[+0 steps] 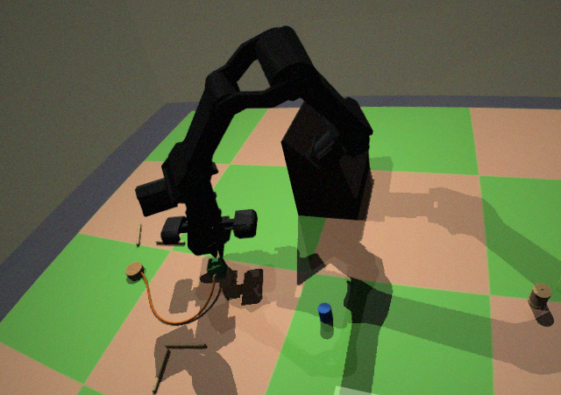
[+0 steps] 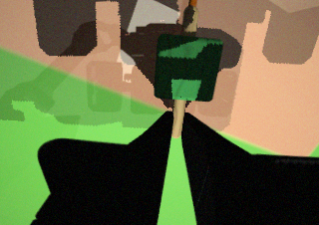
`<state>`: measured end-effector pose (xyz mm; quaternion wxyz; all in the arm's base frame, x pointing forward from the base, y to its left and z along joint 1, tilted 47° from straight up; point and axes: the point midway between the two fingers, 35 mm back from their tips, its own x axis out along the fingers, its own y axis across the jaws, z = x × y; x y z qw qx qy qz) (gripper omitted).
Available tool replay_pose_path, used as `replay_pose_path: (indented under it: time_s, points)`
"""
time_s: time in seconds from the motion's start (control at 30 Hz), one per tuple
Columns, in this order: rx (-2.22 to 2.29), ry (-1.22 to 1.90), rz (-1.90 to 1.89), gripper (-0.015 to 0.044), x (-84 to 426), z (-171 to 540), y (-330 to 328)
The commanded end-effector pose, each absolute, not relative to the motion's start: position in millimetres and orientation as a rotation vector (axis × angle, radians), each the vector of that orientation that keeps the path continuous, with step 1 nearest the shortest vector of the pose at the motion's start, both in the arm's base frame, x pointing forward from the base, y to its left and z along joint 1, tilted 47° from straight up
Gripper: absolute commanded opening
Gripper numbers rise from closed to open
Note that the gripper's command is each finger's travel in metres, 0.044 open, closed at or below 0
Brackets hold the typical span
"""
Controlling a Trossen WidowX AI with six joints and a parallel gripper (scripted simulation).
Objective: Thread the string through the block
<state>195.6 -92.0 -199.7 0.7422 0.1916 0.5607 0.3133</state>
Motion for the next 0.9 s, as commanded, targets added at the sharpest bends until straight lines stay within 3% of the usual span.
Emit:
replay_pose_path:
  time_s: [0.0, 0.87]
  points:
    - [0.421, 1.235, 0.687, 0.0, 188.3, -200.7, -89.4]
    - [0.405, 1.239, 0.668, 0.0, 163.4, -205.7, -92.4]
